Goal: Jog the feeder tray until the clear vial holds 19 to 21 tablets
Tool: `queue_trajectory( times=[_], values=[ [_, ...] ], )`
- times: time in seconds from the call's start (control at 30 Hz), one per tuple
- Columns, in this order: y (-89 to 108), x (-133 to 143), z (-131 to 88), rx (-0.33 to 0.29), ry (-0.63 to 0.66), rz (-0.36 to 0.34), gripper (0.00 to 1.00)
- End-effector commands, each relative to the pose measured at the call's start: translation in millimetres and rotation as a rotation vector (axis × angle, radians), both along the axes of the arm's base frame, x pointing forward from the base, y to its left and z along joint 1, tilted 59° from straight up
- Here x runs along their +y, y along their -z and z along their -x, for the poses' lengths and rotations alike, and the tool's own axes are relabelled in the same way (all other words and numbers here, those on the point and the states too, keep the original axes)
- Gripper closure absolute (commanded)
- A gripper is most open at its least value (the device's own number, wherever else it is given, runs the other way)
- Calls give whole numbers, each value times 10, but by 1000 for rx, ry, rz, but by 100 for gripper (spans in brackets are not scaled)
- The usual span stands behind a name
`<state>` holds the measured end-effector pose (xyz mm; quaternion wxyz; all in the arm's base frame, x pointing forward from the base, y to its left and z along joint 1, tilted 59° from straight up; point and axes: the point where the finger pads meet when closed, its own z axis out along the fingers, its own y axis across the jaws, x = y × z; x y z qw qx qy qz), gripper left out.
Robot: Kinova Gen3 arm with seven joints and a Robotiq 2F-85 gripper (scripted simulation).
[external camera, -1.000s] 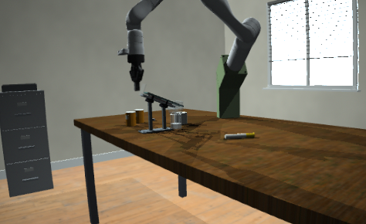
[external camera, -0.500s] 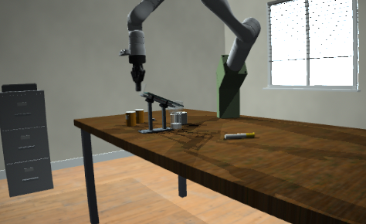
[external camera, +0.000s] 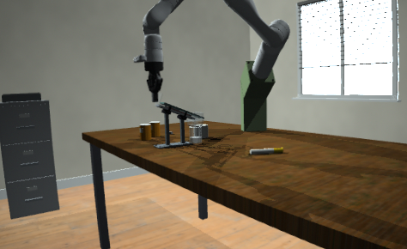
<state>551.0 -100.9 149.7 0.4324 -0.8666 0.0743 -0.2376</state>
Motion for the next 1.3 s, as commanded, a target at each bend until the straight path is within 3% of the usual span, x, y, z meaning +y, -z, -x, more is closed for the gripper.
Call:
queue_trajectory(
  times=[0.0,1.27],
  values=[
    [8,1,15,2,-1,0,100],
    [-75,-93,-88,2,-1,0,100]
  ],
)
